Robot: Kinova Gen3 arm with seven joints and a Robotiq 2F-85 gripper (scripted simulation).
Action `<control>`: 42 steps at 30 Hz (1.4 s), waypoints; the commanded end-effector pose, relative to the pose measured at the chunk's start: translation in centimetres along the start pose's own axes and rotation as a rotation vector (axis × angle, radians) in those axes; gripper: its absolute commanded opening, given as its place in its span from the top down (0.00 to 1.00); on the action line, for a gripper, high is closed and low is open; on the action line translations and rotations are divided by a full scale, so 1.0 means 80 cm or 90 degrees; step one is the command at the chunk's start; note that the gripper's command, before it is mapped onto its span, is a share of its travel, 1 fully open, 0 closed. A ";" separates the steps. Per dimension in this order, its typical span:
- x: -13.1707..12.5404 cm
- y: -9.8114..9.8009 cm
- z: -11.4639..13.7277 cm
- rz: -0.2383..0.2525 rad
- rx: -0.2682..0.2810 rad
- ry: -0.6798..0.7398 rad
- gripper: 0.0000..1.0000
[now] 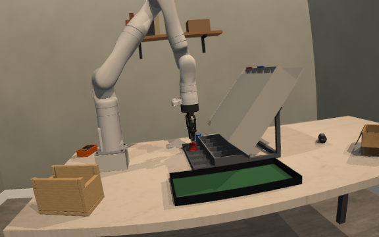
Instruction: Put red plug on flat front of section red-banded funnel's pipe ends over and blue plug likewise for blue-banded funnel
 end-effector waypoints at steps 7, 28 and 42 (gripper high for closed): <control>0.001 -0.023 -0.002 0.002 -0.004 -0.003 0.35; 0.002 -0.047 -0.001 0.001 -0.003 -0.002 0.35; 0.001 -0.109 -0.001 0.002 -0.003 -0.003 0.35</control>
Point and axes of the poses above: the point where the finger pads meet when closed, its own y axis out along the fingers, its own x axis across the jaws, z = x × y, the point moved 3 cm from there along -y, back along the fingers, and after that the axes turned 10 degrees about -y, right-handed, at the moved point
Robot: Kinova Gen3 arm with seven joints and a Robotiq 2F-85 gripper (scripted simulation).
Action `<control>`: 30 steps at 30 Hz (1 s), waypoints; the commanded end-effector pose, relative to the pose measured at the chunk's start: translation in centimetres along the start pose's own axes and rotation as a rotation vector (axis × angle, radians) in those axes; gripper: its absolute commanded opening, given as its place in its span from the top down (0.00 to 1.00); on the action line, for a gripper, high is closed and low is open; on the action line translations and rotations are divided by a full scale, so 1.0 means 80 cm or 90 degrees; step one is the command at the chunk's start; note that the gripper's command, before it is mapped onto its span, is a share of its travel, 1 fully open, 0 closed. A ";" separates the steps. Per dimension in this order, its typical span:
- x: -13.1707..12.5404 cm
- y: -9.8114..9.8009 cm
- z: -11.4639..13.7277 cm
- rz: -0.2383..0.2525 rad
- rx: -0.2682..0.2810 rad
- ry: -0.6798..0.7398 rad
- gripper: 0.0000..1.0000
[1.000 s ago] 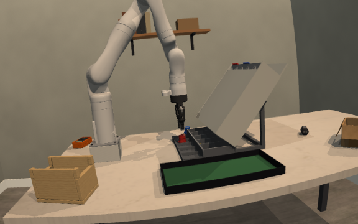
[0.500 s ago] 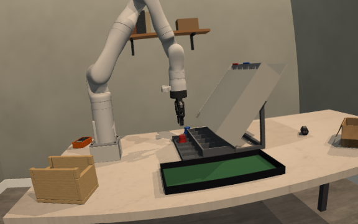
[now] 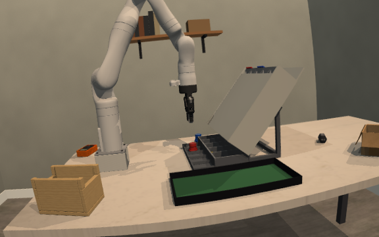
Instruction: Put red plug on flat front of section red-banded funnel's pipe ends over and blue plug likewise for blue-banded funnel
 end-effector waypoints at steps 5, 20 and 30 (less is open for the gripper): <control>0.003 -0.009 -0.004 0.000 -0.008 -0.004 0.35; 0.003 -0.006 -0.003 -0.001 -0.006 -0.003 0.30; 0.003 -0.007 -0.003 -0.002 -0.007 -0.004 0.30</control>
Point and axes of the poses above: the point where the finger pads meet when closed, its own y axis out along the fingers, its own x axis across the jaws, z = x × y, the point moved 3 cm from there along -y, back along the fingers, and after that the axes turned 10 degrees about -y, right-handed, at the moved point
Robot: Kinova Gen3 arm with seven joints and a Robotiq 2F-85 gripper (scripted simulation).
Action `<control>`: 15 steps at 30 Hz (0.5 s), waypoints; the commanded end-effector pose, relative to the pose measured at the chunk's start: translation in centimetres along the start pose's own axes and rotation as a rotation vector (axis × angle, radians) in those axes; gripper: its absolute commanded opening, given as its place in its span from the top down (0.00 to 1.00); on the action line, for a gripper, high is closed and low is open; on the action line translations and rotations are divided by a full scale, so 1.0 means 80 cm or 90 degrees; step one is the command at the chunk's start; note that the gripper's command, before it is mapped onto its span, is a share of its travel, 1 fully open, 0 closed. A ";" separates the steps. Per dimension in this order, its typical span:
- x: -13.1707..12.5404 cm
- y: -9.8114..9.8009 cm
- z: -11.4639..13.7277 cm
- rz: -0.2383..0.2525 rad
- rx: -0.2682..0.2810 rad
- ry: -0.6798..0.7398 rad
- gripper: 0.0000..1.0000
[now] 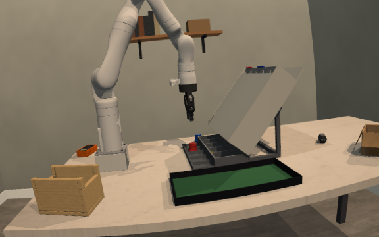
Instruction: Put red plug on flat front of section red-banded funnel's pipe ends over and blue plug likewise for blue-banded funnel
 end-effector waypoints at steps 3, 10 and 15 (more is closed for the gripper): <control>0.000 -0.001 0.000 0.000 -0.001 0.000 0.30; 0.000 -0.001 0.000 0.000 -0.001 0.000 0.30; 0.089 -0.040 -0.037 0.003 -0.002 -0.001 0.30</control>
Point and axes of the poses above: the point where the finger pads meet when closed, its own y axis out along the fingers, its own x axis across the jaws, z = x × y, the point moved 3 cm from there along -y, back along the fingers, and after that the axes turned 10 degrees about -y, right-handed, at the moved point
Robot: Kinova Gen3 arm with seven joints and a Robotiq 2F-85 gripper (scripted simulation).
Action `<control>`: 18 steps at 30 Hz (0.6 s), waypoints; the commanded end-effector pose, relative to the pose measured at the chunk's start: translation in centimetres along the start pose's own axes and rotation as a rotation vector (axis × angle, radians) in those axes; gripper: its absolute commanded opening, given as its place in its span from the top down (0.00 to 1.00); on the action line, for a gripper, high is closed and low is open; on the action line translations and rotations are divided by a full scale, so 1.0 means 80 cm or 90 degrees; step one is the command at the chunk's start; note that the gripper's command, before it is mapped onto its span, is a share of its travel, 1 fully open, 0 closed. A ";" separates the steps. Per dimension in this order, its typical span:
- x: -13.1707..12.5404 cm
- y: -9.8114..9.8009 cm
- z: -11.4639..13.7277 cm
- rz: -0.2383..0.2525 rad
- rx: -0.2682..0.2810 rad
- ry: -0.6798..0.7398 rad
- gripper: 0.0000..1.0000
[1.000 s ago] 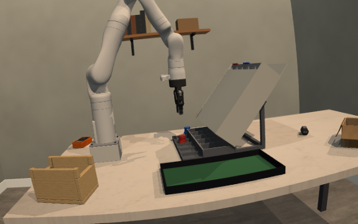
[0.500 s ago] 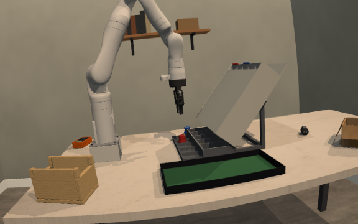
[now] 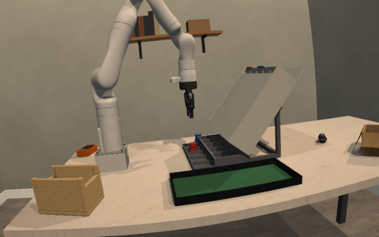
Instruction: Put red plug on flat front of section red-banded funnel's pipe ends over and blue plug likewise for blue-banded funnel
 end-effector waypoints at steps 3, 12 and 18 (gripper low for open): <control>0.091 -0.039 -0.037 0.008 -0.005 -0.013 0.30; 0.091 -0.039 -0.037 0.008 -0.005 -0.013 0.30; 0.190 0.027 -0.087 0.003 -0.009 -0.007 0.30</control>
Point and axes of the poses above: the point where the finger pads meet when closed, its own y axis out along the fingers, its own x axis across the jaws, z = x × y, the point moved 3 cm from there along -y, back along the fingers, and after that the axes turned 10 degrees about -y, right-handed, at the moved point
